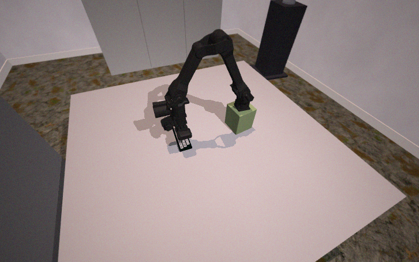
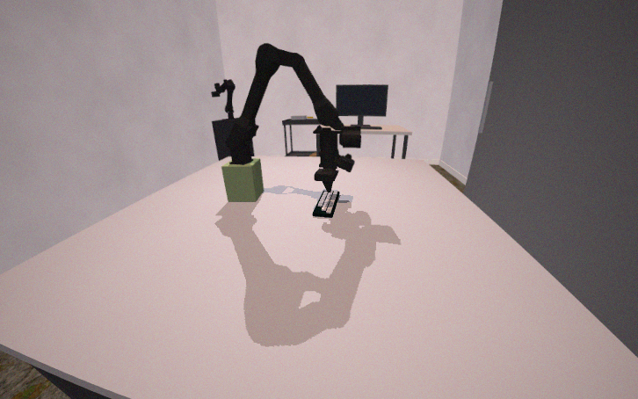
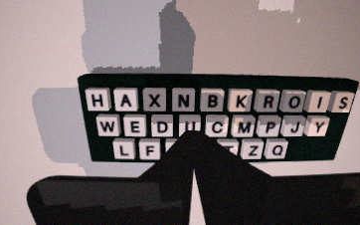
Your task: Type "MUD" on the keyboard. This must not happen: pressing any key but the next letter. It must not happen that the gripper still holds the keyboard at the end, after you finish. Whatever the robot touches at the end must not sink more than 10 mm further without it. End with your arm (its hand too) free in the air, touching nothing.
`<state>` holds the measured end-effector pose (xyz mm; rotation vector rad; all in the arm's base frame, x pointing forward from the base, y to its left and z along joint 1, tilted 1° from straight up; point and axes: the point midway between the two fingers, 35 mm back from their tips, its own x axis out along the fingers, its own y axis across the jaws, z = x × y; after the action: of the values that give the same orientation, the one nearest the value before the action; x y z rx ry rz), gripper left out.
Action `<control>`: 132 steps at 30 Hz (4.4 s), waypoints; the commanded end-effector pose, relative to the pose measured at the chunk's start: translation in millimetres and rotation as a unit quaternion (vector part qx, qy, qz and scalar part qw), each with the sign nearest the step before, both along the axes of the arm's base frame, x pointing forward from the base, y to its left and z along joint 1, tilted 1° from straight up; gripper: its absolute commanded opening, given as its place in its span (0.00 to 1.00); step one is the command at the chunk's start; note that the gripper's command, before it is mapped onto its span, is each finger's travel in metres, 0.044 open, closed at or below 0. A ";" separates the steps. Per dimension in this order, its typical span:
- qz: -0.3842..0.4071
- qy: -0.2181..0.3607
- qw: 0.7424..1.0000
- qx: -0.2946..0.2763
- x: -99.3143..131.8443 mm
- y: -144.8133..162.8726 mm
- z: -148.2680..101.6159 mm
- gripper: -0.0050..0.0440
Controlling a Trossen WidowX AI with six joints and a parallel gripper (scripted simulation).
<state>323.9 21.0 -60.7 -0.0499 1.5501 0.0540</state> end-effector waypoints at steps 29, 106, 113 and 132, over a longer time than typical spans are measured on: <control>-0.001 0.005 1.000 0.000 -2.1 0.1 -22.4 0.10; -0.001 0.005 1.000 0.000 -3.1 17.8 -15.5 0.10; -0.001 0.005 1.000 0.000 -3.2 17.8 -22.2 0.10; -0.001 0.005 1.000 0.000 -3.2 17.8 -22.4 0.10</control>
<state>321.7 38.8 -82.1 -0.0495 1.5561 0.0543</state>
